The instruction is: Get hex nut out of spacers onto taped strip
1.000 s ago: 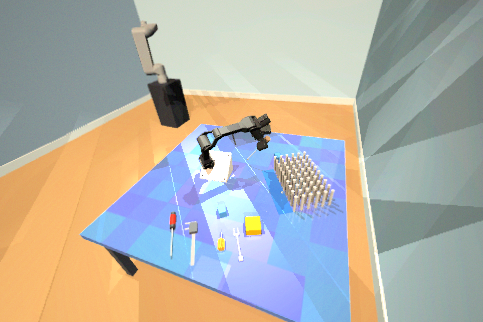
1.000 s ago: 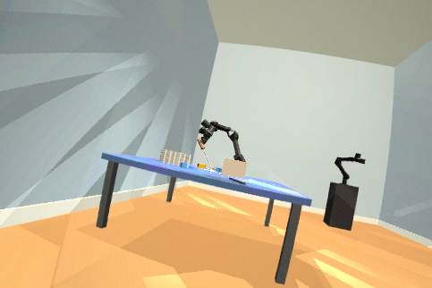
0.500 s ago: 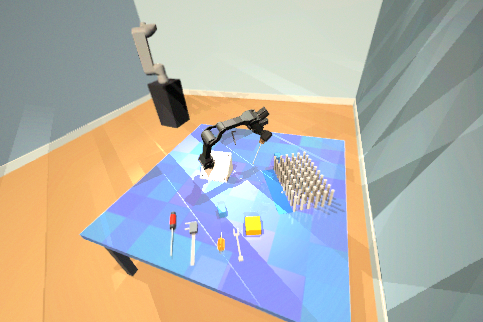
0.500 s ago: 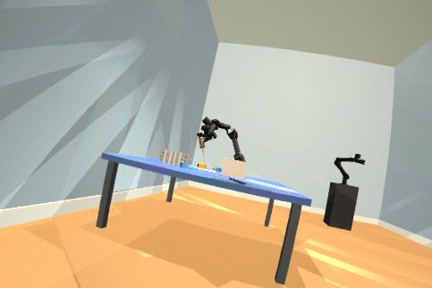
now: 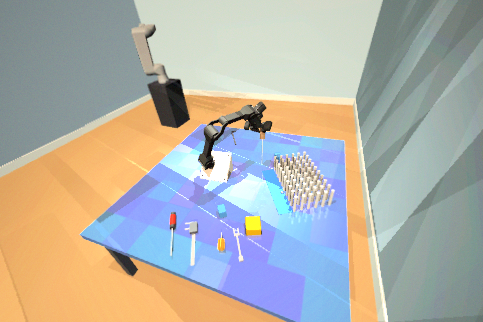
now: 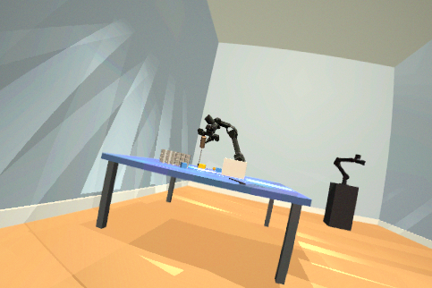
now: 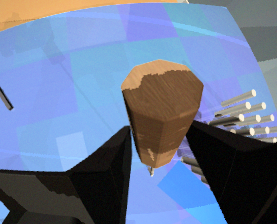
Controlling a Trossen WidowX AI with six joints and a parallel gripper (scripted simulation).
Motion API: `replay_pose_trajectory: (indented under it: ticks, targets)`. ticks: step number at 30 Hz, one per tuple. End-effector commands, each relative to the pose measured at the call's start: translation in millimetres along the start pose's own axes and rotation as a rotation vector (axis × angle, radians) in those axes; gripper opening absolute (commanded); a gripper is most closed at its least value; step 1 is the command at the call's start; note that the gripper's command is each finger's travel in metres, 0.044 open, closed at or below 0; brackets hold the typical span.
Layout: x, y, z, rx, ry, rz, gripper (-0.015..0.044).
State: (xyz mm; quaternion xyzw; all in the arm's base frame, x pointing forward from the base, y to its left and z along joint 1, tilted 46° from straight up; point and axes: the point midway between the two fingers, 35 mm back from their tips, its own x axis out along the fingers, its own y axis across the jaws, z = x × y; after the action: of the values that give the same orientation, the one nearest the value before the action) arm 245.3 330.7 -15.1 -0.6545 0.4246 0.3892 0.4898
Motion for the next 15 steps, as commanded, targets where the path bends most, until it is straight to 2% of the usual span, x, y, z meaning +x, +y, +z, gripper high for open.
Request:
replay_pose_trajectory:
  ticks: [1,15]
  targets:
    - [3,8,13,-0.139,0.0,-0.014,0.0]
    - [19,50,49,-0.61,0.017,-0.038,0.0]
